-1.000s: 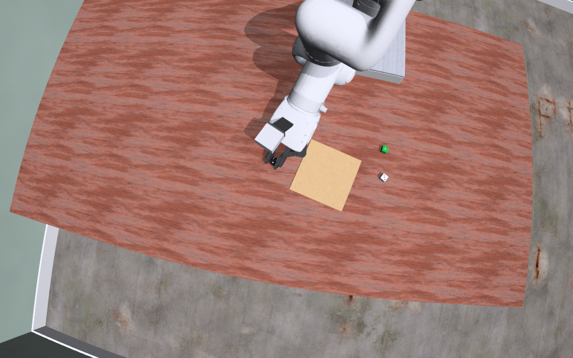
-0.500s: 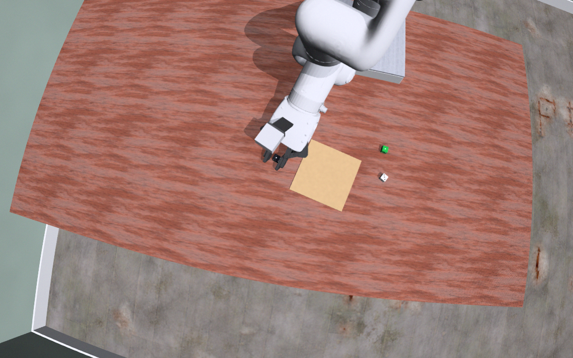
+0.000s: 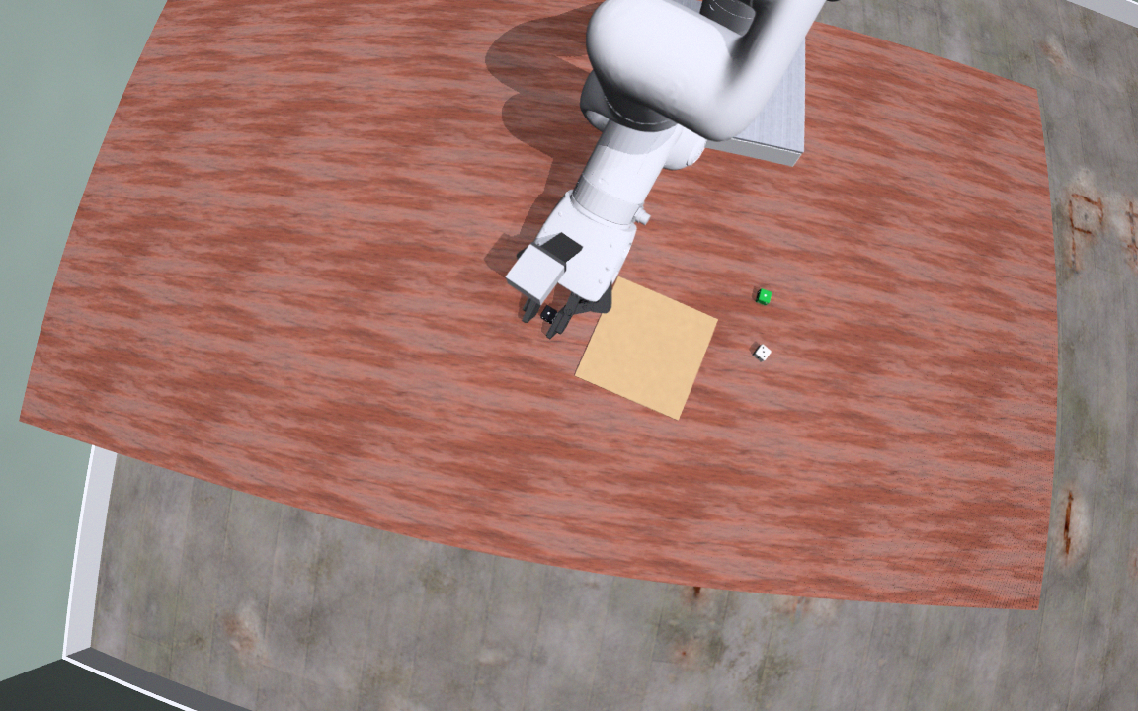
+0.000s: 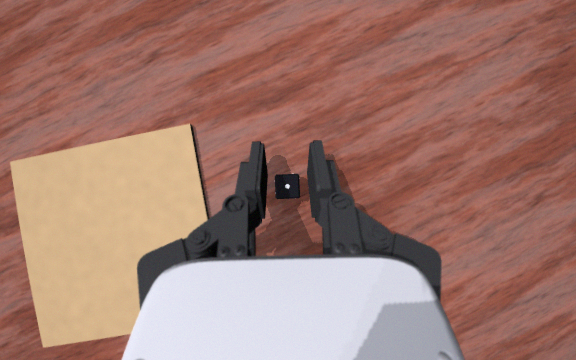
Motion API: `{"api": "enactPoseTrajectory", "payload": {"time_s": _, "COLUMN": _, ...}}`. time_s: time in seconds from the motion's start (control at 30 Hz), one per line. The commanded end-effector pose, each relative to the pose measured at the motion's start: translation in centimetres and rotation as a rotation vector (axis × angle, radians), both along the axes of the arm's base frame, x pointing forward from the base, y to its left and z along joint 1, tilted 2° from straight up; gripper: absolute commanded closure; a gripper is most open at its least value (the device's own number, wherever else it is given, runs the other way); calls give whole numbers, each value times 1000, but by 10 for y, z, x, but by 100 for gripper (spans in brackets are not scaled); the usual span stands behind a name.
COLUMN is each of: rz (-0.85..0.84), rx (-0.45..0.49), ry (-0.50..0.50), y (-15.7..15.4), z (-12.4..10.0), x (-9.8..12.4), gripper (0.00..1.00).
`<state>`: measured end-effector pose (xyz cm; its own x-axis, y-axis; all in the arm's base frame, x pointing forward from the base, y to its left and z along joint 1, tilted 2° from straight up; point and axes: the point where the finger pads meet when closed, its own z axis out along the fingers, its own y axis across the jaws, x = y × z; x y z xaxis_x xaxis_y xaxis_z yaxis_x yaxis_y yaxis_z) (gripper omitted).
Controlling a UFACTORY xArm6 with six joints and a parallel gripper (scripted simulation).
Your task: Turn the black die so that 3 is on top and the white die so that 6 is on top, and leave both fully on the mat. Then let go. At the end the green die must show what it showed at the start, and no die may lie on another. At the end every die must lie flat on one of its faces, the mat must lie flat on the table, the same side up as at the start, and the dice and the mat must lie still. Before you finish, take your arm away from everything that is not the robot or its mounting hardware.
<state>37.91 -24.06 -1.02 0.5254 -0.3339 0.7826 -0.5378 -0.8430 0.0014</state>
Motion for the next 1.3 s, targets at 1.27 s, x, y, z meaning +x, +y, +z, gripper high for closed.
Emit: {"api": "enactPoseTrajectory", "payload": {"time_s": 1.27, "rz": 0, "rx": -1, "ry": -2, "y": 19, "z": 29, "x": -29, "gripper": 69}}
